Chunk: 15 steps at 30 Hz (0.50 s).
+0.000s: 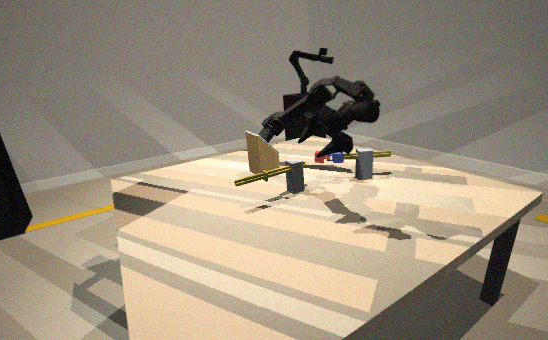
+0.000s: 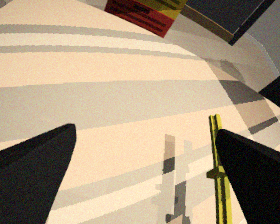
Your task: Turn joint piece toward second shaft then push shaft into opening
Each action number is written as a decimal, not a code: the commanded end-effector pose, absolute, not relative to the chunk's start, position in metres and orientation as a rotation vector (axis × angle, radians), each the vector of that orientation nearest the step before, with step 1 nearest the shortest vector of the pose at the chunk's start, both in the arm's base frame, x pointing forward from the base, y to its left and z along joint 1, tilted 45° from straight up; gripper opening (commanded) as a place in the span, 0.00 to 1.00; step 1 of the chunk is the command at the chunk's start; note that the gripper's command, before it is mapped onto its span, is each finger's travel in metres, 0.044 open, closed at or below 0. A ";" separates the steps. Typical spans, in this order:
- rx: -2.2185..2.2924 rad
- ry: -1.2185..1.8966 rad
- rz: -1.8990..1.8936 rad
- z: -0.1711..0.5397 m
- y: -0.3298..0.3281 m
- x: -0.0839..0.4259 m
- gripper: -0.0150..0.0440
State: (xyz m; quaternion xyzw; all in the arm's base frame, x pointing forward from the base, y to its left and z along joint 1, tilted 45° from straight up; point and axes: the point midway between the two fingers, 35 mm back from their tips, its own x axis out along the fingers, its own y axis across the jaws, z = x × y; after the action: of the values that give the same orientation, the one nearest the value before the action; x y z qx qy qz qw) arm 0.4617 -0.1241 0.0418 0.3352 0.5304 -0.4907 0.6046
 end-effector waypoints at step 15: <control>0.702 1.522 -0.801 0.061 -0.116 0.400 1.00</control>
State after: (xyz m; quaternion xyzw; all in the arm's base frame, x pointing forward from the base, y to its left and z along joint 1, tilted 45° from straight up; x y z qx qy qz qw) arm 0.4197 -0.1222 0.0559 0.3106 0.6218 -0.3927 0.6023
